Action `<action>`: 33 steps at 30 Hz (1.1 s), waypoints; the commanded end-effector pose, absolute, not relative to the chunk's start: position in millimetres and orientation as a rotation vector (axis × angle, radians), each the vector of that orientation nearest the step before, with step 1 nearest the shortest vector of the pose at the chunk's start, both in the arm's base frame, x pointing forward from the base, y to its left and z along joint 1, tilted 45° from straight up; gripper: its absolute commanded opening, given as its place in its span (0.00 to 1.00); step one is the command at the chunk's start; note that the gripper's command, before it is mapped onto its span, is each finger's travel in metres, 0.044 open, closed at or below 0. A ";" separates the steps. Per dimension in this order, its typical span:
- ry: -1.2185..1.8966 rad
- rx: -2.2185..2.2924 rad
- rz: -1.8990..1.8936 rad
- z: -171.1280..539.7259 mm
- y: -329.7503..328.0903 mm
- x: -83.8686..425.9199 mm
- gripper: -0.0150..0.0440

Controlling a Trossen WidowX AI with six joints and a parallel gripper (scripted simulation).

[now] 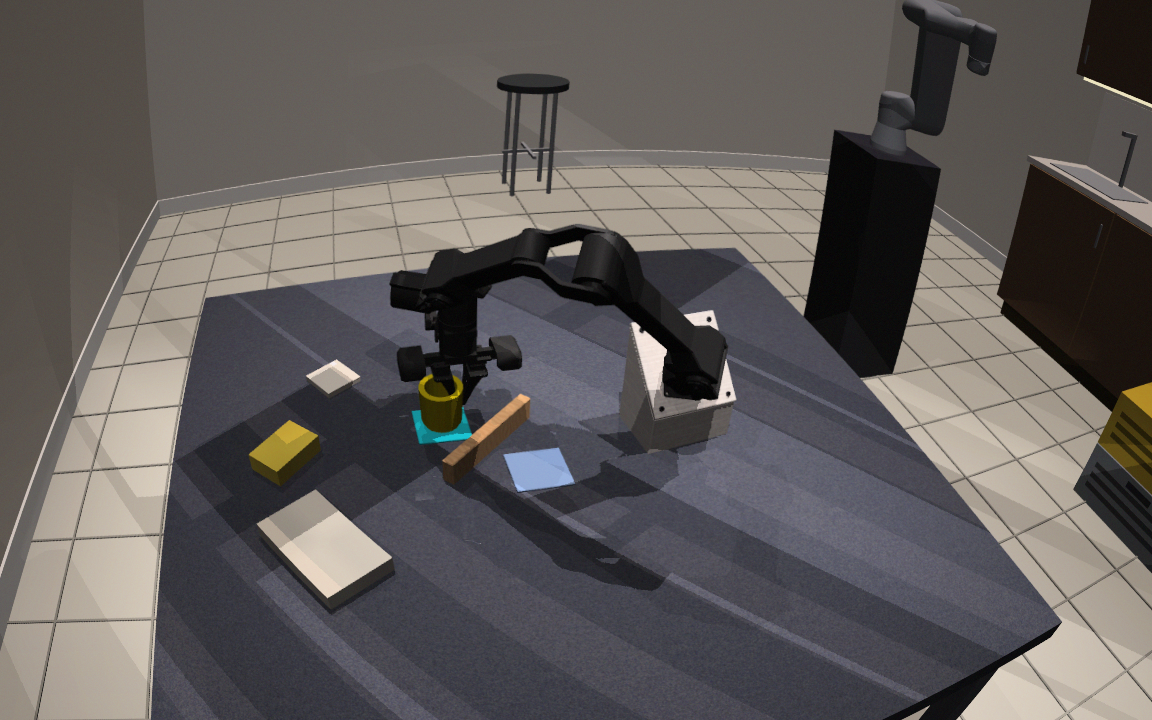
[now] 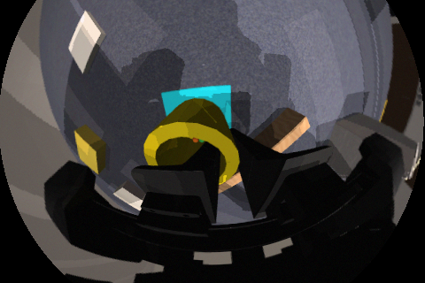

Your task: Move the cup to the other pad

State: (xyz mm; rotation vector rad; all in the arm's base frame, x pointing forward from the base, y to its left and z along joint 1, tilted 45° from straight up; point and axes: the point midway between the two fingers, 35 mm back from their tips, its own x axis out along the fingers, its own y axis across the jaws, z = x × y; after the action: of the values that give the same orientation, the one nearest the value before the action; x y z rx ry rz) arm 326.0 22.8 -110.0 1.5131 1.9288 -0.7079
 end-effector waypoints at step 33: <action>1.927 1.517 -0.709 -94.5 7.6 331.1 0.50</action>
State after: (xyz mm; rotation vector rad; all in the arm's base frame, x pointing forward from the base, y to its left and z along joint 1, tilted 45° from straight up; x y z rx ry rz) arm 328.2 12.2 -98.6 1.5226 1.9339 -0.7129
